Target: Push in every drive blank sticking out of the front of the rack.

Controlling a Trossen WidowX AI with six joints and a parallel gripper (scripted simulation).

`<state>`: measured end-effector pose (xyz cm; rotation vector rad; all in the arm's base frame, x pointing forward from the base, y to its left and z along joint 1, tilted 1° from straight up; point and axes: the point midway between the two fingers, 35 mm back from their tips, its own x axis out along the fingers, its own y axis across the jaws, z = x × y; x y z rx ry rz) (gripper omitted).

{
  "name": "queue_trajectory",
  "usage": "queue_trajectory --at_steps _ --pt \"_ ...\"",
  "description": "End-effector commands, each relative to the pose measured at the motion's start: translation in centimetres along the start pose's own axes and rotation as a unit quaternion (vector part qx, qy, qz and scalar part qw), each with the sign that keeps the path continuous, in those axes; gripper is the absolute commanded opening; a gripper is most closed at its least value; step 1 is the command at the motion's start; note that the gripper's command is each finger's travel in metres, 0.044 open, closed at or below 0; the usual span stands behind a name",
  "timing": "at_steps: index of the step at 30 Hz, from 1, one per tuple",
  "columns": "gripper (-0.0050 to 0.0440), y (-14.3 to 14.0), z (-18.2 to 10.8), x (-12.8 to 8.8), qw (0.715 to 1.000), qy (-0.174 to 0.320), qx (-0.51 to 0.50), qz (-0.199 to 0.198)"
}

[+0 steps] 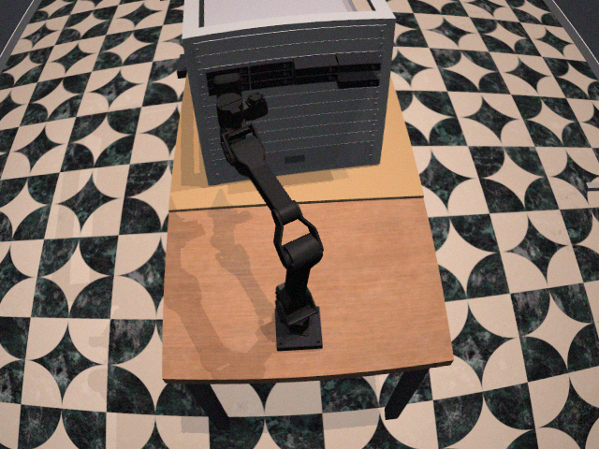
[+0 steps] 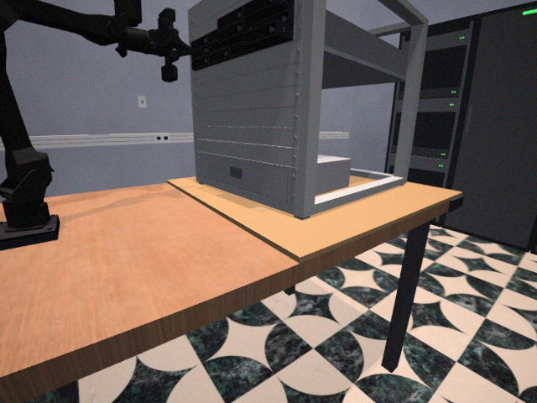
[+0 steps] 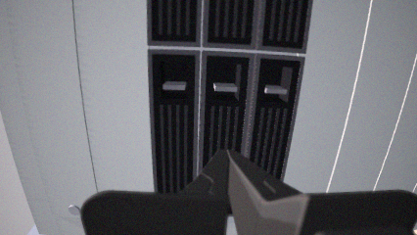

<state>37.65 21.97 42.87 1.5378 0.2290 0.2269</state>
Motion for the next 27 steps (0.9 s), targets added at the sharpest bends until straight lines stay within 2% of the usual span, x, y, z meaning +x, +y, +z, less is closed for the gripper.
queue_trajectory --at_steps 1,27 --pt "-0.005 1.0 0.11 0.0 1.0 0.001 0.006 0.011" --pt "-0.005 1.01 0.11 0.48 1.0 0.001 0.006 0.011"
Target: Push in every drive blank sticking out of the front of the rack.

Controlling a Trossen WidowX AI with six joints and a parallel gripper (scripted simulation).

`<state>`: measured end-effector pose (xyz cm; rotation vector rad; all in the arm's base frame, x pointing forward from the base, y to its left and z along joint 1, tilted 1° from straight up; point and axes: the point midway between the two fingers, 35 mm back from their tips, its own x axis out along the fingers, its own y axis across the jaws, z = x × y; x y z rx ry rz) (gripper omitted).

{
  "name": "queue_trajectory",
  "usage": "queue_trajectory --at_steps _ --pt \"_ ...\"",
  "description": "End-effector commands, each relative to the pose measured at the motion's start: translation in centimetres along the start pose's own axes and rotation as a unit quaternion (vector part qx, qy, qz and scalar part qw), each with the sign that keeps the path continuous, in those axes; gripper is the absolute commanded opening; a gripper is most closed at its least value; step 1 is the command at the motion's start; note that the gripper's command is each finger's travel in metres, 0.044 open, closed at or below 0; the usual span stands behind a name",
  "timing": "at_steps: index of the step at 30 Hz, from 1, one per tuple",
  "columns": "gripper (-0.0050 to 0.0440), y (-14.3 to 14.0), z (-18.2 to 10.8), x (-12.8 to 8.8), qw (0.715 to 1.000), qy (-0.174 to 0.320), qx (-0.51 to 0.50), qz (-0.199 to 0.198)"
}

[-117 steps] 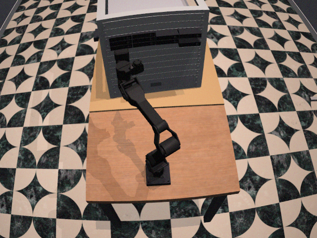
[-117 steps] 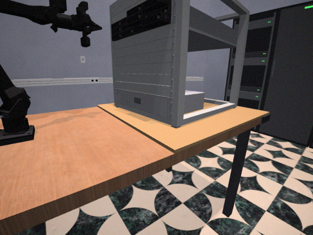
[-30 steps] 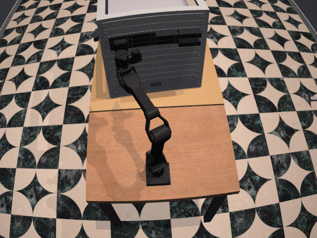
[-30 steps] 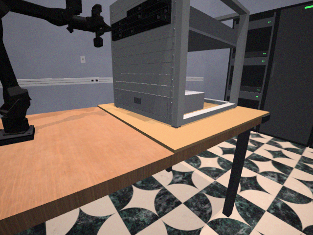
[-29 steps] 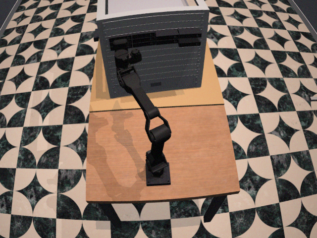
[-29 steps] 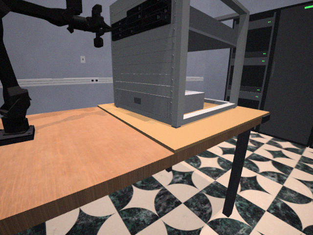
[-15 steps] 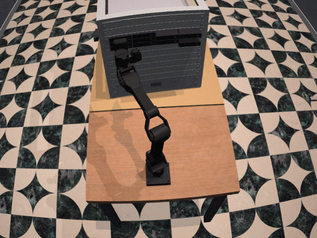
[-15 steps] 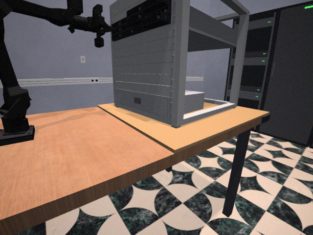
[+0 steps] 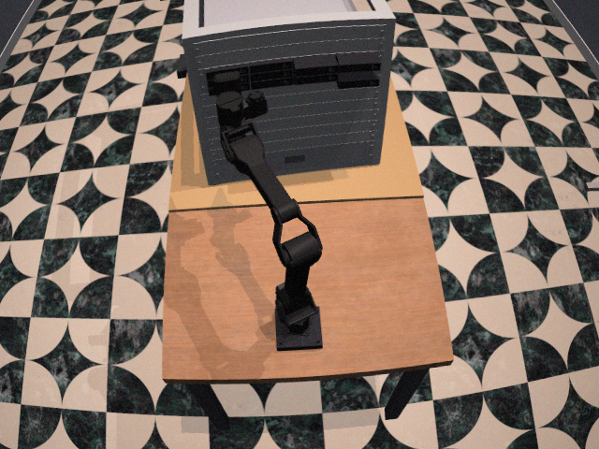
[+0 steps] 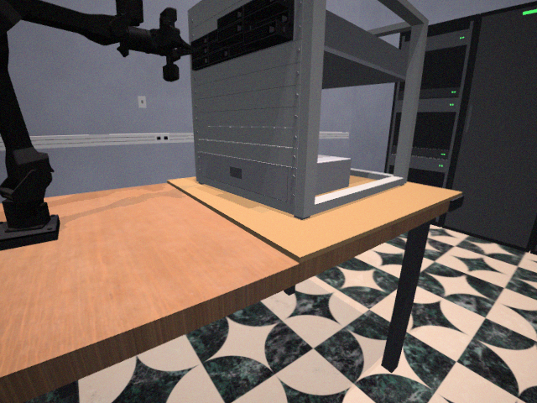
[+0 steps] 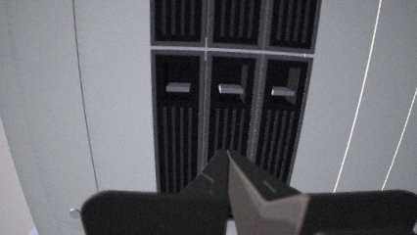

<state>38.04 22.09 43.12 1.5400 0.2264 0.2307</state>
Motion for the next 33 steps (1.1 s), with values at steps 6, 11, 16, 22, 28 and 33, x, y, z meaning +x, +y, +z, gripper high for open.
queue_trajectory --at_steps 6,11,16,22,28,33 --pt "-0.005 0.73 0.1 0.19 1.0 0.0 0.005 0.009" --pt "-0.005 0.73 0.1 0.19 1.0 0.0 0.005 0.009" --pt "-0.005 0.75 0.1 0.31 1.0 0.0 0.005 0.009" --pt "-0.005 0.78 0.1 0.49 1.0 0.0 0.005 0.009" --pt "-0.005 0.78 0.1 0.49 1.0 0.0 0.005 0.009" --pt "-0.005 0.77 0.1 0.61 1.0 0.0 0.005 0.009"
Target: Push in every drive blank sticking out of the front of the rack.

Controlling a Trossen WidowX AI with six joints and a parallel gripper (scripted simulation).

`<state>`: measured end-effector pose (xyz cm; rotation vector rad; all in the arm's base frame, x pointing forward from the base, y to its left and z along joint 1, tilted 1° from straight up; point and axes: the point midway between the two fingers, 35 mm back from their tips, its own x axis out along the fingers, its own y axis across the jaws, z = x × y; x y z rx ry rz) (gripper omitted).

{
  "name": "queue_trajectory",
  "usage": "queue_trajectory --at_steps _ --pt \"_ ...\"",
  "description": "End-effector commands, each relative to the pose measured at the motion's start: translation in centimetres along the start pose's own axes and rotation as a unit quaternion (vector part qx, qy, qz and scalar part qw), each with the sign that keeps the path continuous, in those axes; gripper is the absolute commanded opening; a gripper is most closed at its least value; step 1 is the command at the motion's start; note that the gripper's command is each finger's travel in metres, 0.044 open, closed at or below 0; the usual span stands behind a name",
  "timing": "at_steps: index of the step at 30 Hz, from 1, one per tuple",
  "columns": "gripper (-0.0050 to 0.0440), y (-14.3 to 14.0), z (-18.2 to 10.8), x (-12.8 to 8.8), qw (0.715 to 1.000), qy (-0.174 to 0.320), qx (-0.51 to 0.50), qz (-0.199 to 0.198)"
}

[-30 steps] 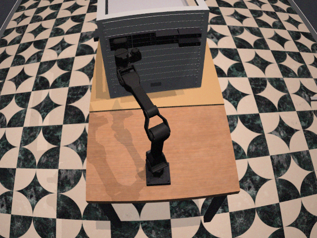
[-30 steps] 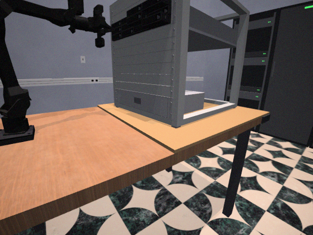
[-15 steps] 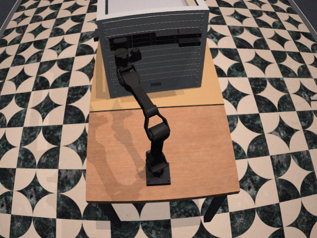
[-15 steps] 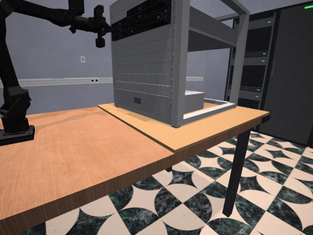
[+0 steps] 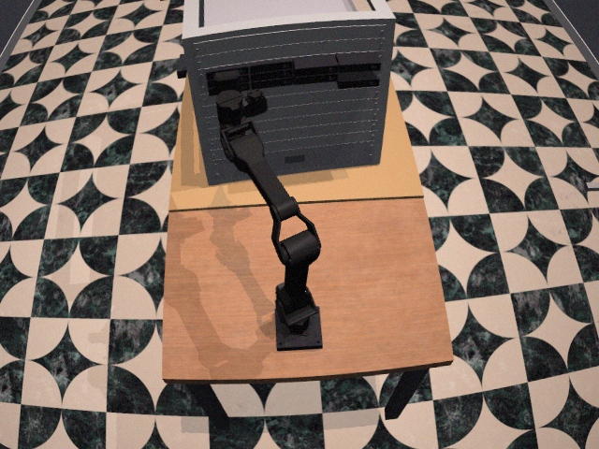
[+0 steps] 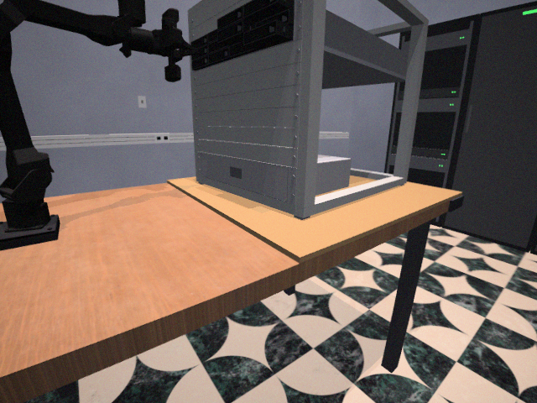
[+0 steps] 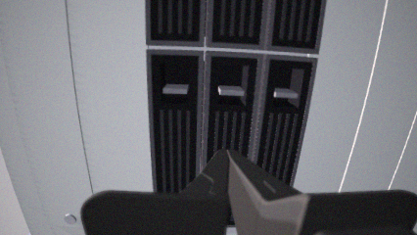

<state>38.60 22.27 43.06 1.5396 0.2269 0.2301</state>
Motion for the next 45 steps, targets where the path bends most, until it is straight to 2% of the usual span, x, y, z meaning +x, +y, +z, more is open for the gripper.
queue_trajectory --at_steps 1,37,40,45 --pt "-0.005 0.8 0.1 0.1 1.0 0.0 0.005 0.009" --pt "-0.005 0.9 0.1 0.5 1.0 0.0 0.005 0.009" --pt "-0.005 0.8 0.1 0.1 1.0 0.0 0.005 0.009" --pt "-0.005 0.8 0.1 -1.8 1.0 0.0 0.005 0.009"
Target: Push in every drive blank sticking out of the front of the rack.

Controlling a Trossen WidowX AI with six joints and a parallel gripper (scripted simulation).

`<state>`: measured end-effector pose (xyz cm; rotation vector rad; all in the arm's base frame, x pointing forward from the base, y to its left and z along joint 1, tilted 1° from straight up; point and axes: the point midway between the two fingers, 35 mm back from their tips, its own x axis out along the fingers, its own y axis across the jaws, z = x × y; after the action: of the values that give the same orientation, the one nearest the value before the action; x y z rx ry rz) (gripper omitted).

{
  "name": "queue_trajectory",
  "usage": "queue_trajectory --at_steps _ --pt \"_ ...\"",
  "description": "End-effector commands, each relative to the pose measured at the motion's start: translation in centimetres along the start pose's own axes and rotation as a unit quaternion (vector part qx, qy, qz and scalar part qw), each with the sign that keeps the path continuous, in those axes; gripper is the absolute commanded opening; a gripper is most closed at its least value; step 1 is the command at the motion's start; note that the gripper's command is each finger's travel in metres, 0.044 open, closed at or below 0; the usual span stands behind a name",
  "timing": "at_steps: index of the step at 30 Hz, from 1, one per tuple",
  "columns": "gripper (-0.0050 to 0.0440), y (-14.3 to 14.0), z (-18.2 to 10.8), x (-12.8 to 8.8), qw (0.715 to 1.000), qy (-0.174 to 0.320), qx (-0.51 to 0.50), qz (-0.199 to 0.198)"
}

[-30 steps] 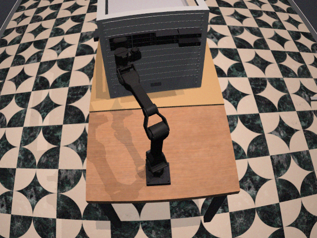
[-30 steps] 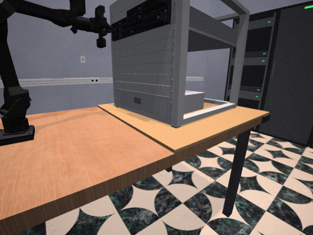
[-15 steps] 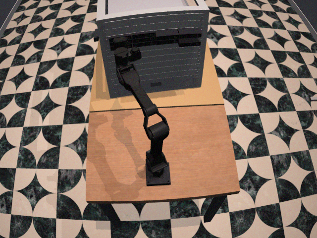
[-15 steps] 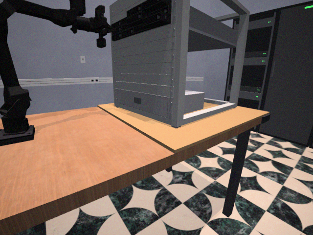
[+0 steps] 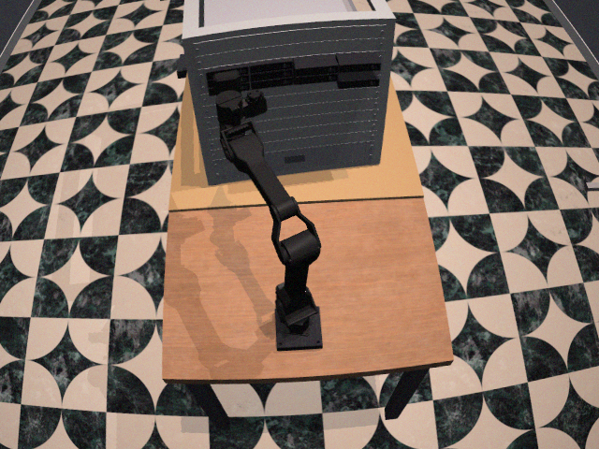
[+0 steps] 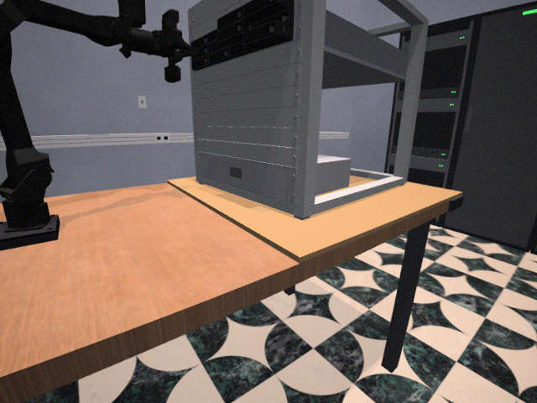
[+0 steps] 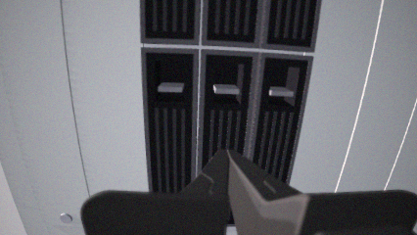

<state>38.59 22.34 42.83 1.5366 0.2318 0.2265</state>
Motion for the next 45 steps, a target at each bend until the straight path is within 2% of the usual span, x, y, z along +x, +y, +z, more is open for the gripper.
queue_trajectory --at_steps 1,6,9,27,38,45 --pt "-0.005 1.0 0.2 -1.8 1.0 0.0 0.006 0.012" --pt "-0.005 0.9 0.2 -4.7 1.0 0.0 0.006 0.012" --pt "-0.005 0.9 0.2 -5.4 1.0 0.0 0.006 0.012" --pt "-0.005 0.8 0.2 -5.5 1.0 0.0 0.006 0.012" --pt "-0.005 -2.0 0.3 -6.2 1.0 0.0 0.006 0.012" --pt "-0.005 -2.2 0.3 -5.6 1.0 0.0 0.006 0.012"
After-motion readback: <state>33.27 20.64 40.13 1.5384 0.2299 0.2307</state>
